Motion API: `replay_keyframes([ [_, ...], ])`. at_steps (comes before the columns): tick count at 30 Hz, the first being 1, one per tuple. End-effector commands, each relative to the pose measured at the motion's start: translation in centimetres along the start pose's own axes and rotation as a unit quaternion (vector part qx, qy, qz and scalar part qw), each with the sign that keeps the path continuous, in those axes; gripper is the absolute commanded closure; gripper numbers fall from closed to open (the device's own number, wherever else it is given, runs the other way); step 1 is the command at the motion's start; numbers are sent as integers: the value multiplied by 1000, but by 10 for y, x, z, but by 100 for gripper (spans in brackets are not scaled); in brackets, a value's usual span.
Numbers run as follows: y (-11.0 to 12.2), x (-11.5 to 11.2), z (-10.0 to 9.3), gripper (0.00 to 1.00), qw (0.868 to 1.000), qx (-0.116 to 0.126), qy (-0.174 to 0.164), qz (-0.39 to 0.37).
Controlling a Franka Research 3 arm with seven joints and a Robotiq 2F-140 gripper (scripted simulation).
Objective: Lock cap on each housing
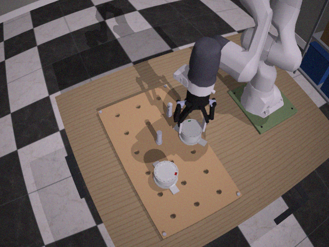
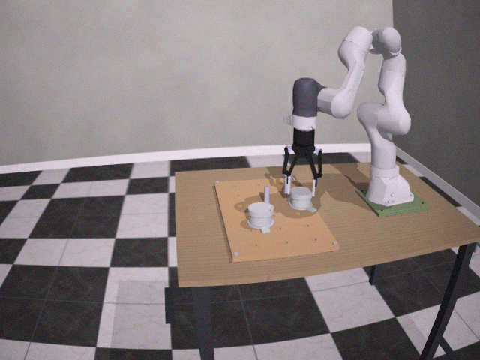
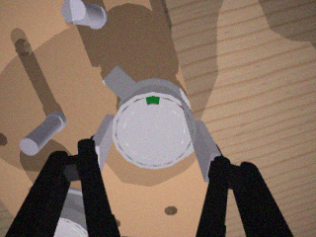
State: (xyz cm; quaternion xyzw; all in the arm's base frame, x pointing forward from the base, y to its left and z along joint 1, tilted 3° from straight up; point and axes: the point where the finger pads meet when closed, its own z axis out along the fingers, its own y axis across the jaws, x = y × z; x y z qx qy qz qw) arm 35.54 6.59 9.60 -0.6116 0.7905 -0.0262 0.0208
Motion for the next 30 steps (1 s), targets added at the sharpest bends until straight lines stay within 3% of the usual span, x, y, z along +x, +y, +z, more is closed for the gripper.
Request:
replay_keyframes([
  [1,4,2,2,90,1000,-4,2,2],
  [7,4,2,2,90,1000,-4,2,2],
  [8,4,2,2,22,1000,-4,2,2],
  [30,4,2,2,22,1000,-4,2,2],
])
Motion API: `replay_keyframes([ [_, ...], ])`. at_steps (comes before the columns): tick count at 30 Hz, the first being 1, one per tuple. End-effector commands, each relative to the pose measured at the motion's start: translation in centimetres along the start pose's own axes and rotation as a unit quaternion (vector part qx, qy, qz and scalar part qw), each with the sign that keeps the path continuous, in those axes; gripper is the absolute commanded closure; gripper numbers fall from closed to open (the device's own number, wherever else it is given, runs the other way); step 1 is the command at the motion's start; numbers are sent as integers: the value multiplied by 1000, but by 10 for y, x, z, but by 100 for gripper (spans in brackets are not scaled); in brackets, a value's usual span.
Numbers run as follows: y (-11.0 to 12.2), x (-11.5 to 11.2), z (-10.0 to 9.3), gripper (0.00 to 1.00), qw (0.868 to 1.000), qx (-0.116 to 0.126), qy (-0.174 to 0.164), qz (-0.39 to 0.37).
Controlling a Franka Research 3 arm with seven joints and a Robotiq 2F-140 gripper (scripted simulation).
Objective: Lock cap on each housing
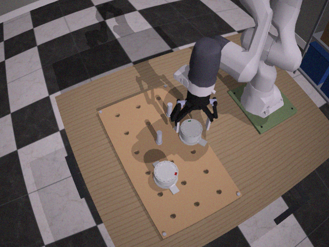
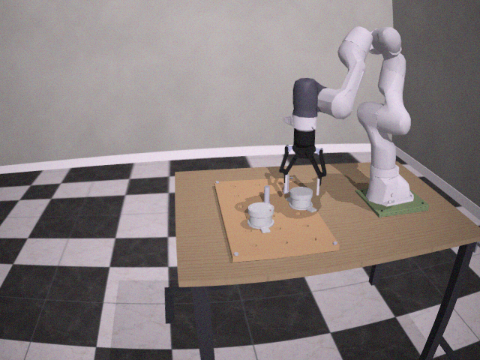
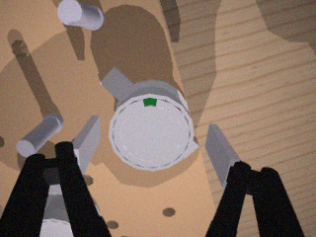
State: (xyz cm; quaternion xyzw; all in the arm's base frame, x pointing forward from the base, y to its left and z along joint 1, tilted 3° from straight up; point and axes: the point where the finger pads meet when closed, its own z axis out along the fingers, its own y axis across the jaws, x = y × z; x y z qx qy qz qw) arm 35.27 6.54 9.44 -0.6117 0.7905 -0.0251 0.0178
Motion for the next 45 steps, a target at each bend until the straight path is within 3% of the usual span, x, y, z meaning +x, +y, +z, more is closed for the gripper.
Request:
replay_keyframes([
  [1,1,0,0,22,1000,-2,1,3],
  [25,1,0,-3,22,1000,-2,1,3],
  [45,1,0,-31,22,1000,-2,1,3],
])
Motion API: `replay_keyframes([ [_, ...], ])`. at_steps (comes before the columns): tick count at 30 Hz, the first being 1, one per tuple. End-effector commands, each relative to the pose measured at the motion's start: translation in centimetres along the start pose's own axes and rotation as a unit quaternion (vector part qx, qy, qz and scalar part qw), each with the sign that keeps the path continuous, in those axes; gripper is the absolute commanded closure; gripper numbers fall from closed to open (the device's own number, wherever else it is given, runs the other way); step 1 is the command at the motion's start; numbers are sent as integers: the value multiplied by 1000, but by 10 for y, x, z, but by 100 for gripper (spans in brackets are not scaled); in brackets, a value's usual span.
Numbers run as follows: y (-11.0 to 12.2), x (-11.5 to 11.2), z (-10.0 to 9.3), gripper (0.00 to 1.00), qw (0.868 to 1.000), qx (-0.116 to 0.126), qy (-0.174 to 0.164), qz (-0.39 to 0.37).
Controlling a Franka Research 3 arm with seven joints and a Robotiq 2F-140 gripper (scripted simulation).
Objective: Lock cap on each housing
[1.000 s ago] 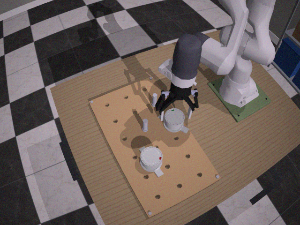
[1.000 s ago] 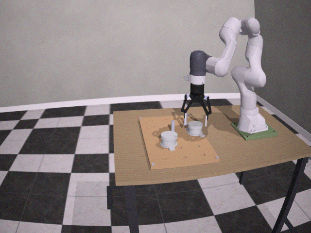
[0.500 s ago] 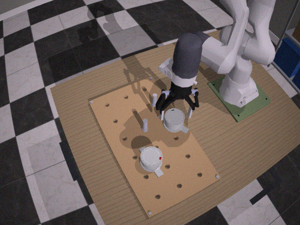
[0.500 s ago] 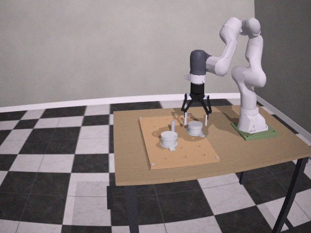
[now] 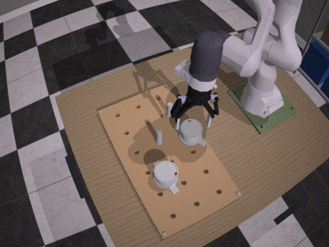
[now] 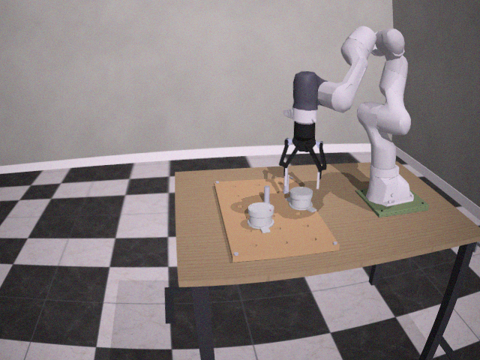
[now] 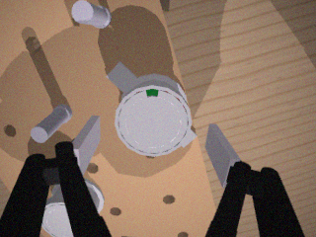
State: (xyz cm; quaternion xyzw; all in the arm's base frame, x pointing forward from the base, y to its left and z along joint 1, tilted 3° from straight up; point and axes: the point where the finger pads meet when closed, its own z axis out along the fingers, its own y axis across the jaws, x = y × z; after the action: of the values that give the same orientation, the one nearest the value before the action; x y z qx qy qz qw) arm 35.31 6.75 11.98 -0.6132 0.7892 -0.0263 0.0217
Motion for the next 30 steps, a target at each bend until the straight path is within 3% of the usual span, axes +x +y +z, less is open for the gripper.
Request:
replay_keyframes([
  [1,3,2,-7,22,1000,-5,3,4],
  [19,2,2,-38,22,1000,-5,3,4],
  [30,2,2,-44,22,1000,-5,3,4],
])
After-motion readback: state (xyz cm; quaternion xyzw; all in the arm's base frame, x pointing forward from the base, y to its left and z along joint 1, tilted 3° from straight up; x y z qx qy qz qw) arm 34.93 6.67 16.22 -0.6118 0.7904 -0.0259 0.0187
